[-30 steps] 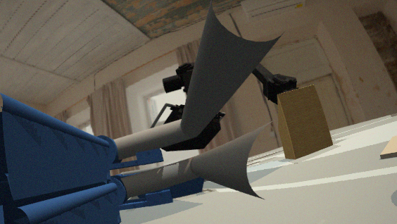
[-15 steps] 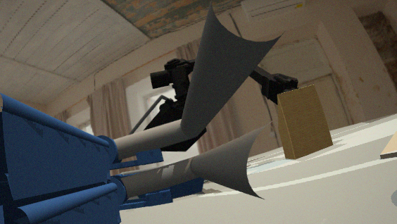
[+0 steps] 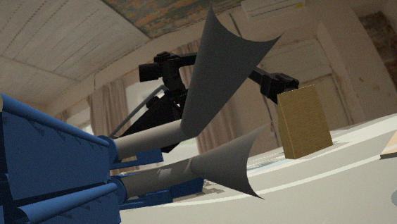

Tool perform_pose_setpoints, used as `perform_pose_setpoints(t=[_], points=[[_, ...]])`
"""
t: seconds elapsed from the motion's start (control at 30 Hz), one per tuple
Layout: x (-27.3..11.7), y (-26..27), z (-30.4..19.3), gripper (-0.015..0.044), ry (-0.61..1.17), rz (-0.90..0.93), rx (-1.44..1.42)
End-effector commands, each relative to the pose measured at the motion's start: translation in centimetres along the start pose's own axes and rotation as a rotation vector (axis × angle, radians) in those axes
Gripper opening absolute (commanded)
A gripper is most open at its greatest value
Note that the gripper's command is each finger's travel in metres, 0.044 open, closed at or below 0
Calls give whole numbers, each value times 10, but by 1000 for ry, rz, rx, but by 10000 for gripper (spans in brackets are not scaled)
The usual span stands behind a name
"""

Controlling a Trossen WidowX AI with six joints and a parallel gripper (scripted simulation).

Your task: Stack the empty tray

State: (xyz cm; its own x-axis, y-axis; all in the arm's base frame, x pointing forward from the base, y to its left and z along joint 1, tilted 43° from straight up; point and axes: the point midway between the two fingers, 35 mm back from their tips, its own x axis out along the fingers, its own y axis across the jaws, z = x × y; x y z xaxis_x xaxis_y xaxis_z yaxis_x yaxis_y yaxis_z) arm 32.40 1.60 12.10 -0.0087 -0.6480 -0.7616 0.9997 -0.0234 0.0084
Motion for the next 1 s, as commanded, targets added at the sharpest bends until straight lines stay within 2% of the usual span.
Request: perform_pose_setpoints(t=[0.0,0.6,0.97], points=[[-10,6,-18,0,5,36,-62],[-6,4,-94,0,-42,36,-362],[-6,4,-97,0,-44,36,-373]])
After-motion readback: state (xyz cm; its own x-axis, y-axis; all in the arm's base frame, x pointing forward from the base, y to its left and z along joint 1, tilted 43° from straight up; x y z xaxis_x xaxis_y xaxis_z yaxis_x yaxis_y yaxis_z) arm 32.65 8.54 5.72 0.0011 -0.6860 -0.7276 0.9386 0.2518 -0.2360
